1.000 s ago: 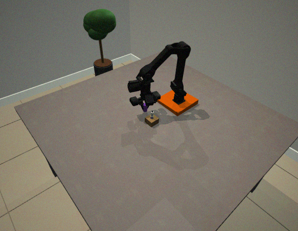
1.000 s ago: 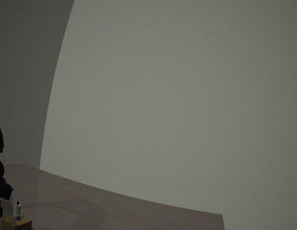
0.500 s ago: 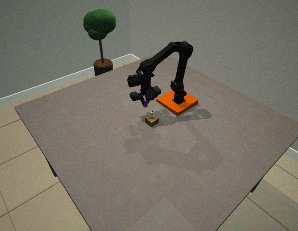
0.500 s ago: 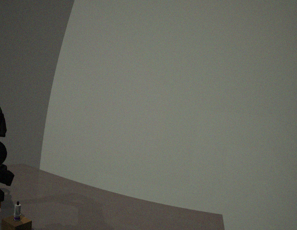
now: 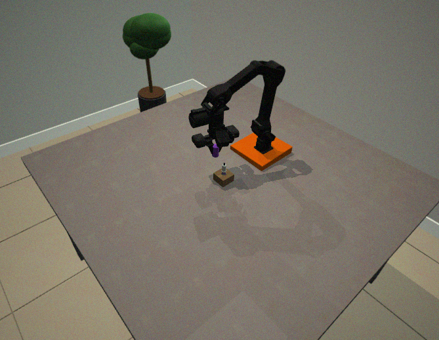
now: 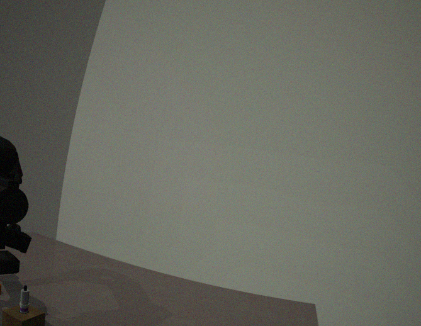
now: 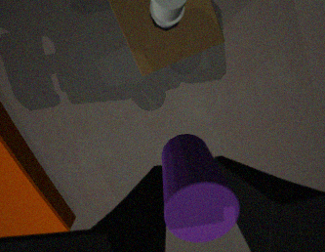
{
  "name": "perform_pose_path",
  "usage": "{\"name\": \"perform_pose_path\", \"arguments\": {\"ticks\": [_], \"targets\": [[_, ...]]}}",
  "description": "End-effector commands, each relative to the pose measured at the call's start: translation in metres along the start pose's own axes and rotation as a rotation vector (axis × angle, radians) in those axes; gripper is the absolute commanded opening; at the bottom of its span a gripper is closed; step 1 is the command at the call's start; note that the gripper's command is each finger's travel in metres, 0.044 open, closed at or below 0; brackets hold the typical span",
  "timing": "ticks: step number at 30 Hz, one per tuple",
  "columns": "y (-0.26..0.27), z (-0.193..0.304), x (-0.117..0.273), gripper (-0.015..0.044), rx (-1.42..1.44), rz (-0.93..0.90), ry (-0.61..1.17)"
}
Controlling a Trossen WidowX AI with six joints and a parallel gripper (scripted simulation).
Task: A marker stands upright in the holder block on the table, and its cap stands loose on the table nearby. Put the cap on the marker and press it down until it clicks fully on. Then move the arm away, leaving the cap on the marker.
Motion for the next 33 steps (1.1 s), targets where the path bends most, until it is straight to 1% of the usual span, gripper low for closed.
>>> {"name": "perform_pose_path", "arguments": {"ticks": [1,29,33], "targets": [[-0.001,-0.009,0.005,0.0,-0.005,-0.001,0.003],[0.008,-0.081,0.041,0.0,-0.002,-0.004,-0.005],[0.009,-0.085,0.043,0.0,-0.002,-0.004,-0.006]]}}
Point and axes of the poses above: the point midway between the two fingers, 35 mm back from their tips, its own x axis back along the fingers, its own y axis across the jaws, z = x × y, the point moved 4 cm from there along x, back along the fingers, and after that the axes turned 8 degrees about -x, right-handed, at the moved point
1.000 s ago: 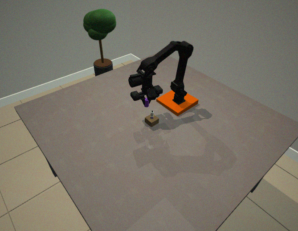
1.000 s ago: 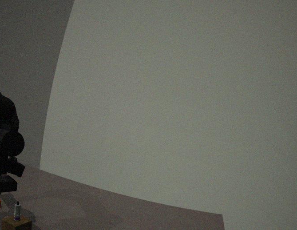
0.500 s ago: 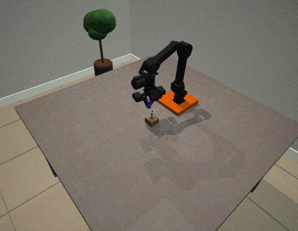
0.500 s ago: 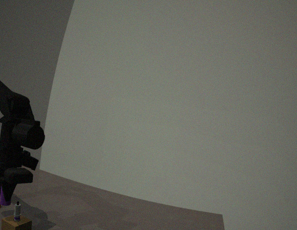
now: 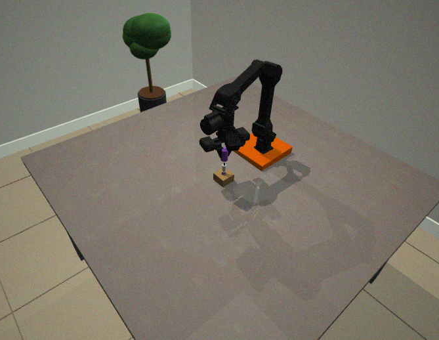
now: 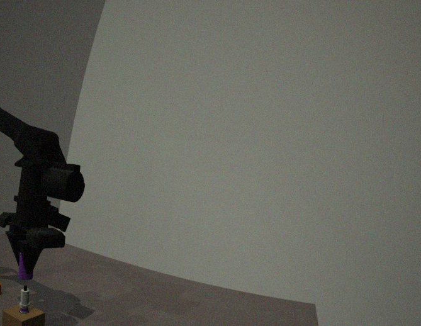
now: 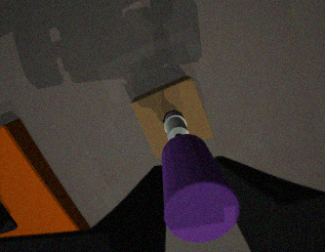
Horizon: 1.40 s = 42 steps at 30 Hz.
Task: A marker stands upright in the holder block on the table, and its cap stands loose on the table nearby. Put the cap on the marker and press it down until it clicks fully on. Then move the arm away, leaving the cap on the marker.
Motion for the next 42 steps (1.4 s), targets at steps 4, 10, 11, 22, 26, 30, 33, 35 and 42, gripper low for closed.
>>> {"name": "perform_pose_path", "arguments": {"ticks": [4,10,11,22,26,30,33,35,42], "targets": [[0.001,-0.002,-0.004,0.0,-0.008,-0.001,0.005],[0.001,-0.002,-0.007,0.0,-0.008,-0.001,0.006],[0.001,-0.002,-0.009,0.0,-0.008,-0.001,0.006],[0.0,-0.003,-0.027,0.0,-0.008,-0.001,0.006],[0.0,-0.003,-0.033,0.0,-0.008,-0.001,0.006],[0.0,-0.002,-0.04,0.0,-0.008,-0.001,0.006],[0.0,-0.002,-0.044,0.0,-0.008,-0.001,0.006],[0.0,-0.002,-0.048,0.0,-0.008,-0.001,0.006],[0.001,-0.002,-0.058,0.0,-0.008,-0.001,0.006]]}}
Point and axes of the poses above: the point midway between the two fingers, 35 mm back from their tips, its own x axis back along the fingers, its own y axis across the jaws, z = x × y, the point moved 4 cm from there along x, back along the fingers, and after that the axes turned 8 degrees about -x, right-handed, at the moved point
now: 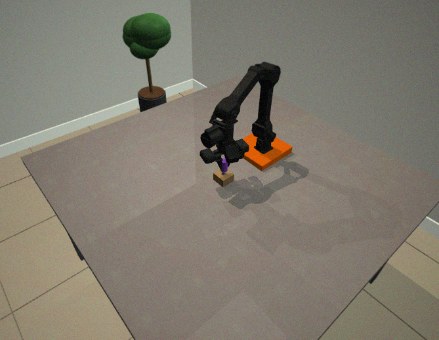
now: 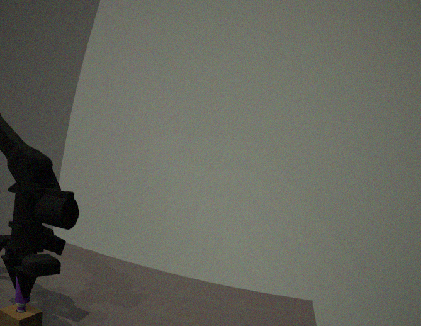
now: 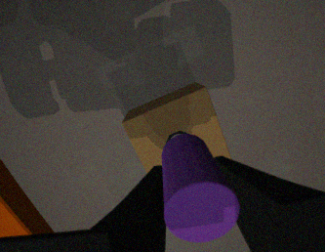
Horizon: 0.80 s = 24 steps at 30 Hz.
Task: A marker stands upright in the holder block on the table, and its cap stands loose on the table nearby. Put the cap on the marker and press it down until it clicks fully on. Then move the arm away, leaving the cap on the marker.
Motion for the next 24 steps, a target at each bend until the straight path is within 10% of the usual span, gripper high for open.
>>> {"name": "perform_pose_path", "arguments": {"ticks": [1,9,24], "targets": [[0.0007,0.0009,-0.0049,0.0,0.001,-0.002,0.004],[0.0008,0.0009,-0.0049,0.0,0.001,-0.002,0.004],[0.0009,0.0006,-0.0042,0.0394,0.0,-0.003,0.002]]}}
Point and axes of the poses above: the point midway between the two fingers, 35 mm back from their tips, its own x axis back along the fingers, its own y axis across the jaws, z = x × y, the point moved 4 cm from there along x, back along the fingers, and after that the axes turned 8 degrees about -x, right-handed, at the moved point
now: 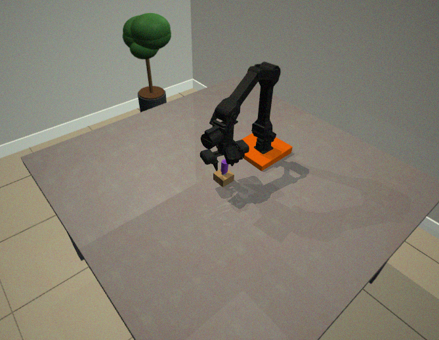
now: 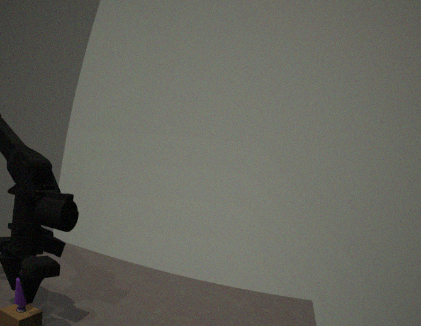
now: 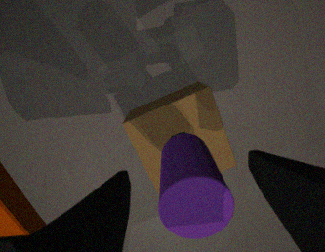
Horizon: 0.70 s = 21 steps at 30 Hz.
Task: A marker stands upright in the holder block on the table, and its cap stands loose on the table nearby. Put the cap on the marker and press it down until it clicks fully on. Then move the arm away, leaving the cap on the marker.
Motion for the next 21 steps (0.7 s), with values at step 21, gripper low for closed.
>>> {"name": "perform_pose_path", "arguments": {"ticks": [21], "targets": [[0.001,-0.001,0.071,0.0256,-0.516,0.001,0.0]]}}
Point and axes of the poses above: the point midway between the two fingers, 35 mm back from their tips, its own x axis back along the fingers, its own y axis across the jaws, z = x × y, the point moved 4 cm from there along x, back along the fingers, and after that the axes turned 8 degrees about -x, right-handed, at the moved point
